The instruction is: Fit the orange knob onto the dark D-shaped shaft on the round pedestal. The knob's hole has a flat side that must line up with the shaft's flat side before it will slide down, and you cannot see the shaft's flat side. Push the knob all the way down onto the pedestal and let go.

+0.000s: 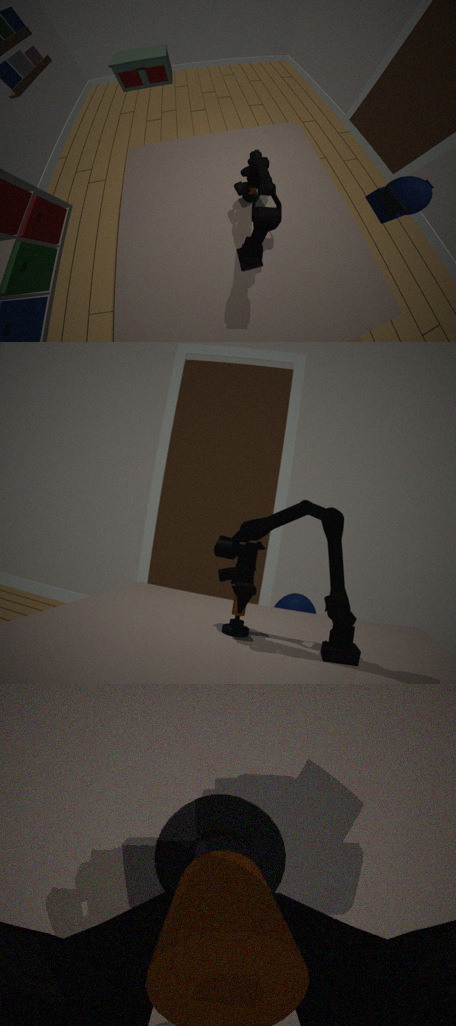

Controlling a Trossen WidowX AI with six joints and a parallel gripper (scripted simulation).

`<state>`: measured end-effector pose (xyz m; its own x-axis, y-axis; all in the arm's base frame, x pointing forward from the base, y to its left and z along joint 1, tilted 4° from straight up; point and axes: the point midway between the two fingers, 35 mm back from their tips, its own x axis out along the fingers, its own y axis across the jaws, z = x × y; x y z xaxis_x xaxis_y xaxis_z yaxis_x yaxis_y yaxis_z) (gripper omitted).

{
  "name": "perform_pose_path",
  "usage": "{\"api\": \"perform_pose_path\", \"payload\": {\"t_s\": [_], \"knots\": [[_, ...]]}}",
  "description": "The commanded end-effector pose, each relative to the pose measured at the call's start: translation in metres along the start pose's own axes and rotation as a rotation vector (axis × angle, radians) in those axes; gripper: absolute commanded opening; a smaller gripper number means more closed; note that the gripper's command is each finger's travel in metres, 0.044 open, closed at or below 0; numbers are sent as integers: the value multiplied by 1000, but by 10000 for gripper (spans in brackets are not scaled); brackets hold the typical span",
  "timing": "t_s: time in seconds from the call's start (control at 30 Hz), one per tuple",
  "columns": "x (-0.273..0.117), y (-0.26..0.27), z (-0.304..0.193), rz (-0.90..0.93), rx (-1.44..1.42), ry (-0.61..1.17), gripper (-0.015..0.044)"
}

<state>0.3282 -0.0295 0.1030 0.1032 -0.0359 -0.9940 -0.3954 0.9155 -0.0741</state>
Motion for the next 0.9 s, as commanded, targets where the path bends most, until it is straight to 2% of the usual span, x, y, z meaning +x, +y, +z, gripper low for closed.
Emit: {"api": "perform_pose_path", "payload": {"t_s": [0.0,0.13,0.87], "knots": [[-3,0,1,0,-74,-4,0],[-1,0,1,-1,-198,-4,0],[3,0,0,-1,-198,-4,0]]}}
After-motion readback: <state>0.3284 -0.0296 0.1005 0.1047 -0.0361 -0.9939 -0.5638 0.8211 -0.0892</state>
